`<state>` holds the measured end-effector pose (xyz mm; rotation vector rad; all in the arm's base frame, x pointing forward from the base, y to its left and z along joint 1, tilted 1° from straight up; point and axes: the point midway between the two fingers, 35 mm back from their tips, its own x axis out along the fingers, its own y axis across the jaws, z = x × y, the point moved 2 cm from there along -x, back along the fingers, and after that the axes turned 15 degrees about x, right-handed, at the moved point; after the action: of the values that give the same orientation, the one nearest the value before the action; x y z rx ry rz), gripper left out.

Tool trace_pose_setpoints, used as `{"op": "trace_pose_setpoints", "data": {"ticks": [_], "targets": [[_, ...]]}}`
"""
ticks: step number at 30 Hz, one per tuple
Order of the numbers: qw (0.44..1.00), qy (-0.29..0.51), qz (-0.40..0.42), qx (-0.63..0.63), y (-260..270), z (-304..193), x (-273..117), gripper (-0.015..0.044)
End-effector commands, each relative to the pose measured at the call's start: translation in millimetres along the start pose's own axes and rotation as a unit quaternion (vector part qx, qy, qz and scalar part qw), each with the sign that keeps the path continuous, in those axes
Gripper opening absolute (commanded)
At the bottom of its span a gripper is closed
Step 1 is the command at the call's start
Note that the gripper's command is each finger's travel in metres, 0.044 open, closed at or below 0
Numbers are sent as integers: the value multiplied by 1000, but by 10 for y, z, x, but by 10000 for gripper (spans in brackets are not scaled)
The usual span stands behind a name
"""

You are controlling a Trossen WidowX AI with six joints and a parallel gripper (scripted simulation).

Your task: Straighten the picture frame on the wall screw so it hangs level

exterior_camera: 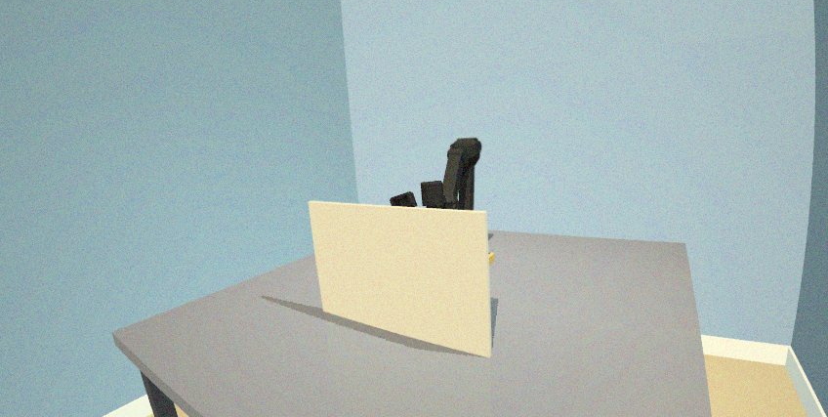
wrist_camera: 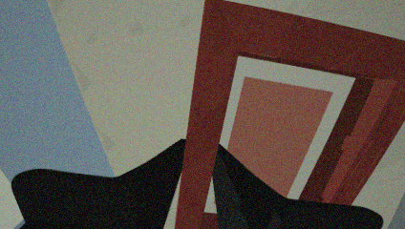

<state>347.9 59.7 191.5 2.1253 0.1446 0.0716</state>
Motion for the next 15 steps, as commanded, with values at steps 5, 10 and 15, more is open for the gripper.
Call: {"op": "trace_pose_setpoints", "data": {"ticks": [5, 10, 15], "targets": [[1000, 2, 6, 2, 28, -10, 2, 0], [1000, 2, 6, 2, 14, -8, 3, 0], [1000, 2, 6, 2, -3, -6, 3, 0]]}}
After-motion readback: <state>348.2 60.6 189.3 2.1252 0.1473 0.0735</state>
